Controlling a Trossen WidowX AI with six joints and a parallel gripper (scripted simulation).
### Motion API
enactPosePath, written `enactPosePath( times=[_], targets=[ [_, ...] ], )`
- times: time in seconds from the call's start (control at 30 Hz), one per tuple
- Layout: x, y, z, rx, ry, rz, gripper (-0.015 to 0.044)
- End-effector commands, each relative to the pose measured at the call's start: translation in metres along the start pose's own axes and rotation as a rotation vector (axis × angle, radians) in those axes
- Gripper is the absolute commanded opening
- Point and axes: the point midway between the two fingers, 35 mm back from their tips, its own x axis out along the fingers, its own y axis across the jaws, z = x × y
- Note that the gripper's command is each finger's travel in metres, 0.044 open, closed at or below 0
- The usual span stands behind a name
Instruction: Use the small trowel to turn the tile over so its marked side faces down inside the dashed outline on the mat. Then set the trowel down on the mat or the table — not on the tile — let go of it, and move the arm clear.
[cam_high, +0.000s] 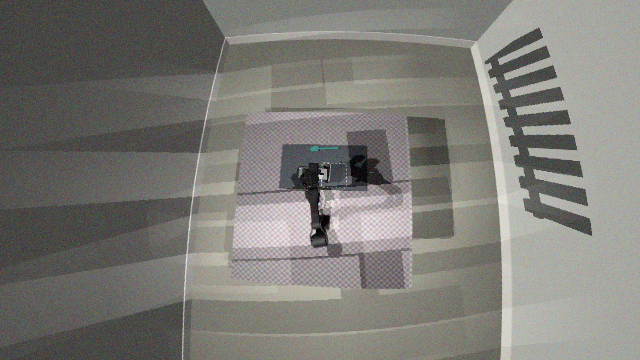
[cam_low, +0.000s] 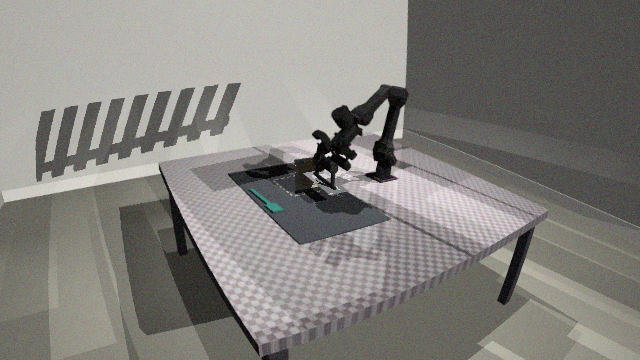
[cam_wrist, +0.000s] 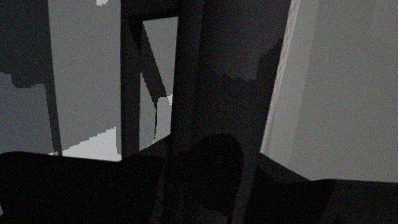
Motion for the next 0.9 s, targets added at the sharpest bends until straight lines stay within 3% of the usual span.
enactPosePath(
  times=[0.0, 0.2, 0.6, 0.87],
  targets=[
    [-0.003, -0.007, 0.0, -0.001, -0.011, -0.027, 0.0],
    [-0.003, -0.008, 0.003, -0.001, -0.012, -0.026, 0.0],
    [-0.022, -0.029, 0.057, 0.002, -0.015, -0.026, 0.0],
    [-0.023, -0.029, 0.06, 0.003, -0.015, -0.027, 0.0]
  ],
)
